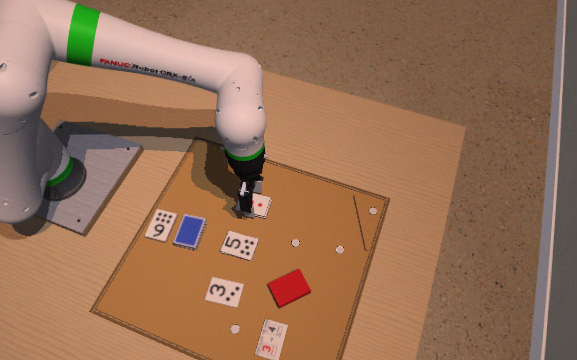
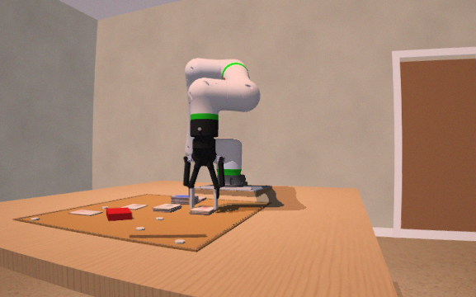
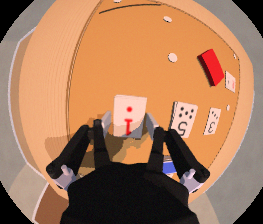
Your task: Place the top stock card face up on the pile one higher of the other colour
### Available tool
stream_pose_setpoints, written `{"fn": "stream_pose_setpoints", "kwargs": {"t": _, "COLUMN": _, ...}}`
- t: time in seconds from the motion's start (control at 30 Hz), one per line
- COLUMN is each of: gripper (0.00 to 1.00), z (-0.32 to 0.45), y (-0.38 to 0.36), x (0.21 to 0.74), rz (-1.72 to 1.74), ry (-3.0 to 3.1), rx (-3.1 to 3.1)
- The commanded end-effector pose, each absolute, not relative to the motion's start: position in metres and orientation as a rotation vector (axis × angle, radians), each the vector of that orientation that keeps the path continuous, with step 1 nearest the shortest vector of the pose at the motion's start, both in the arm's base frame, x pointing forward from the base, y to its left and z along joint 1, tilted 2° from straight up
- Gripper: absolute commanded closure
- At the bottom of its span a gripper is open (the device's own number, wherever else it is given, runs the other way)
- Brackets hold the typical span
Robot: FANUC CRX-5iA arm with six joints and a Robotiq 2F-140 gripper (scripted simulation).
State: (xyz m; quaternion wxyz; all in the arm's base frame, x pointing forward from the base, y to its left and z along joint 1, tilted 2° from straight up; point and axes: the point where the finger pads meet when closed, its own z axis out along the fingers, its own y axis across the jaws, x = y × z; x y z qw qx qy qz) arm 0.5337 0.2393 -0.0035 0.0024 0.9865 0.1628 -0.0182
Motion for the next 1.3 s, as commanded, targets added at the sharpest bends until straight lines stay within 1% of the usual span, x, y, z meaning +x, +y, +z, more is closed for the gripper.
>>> {"fn": "stream_pose_setpoints", "kwargs": {"t": 0.0, "gripper": 0.5, "z": -0.003, "y": 0.239, "x": 0.534, "rz": -0.057, "ry": 0.511, "rx": 3.094}}
{"fn": "stream_pose_setpoints", "kwargs": {"t": 0.67, "gripper": 0.5, "z": 0.002, "y": 0.239, "x": 0.534, "rz": -0.057, "ry": 0.511, "rx": 3.094}}
{"fn": "stream_pose_setpoints", "kwargs": {"t": 1.27, "gripper": 0.5, "z": 0.072, "y": 0.24, "x": 0.536, "rz": -0.057, "ry": 0.511, "rx": 3.094}}
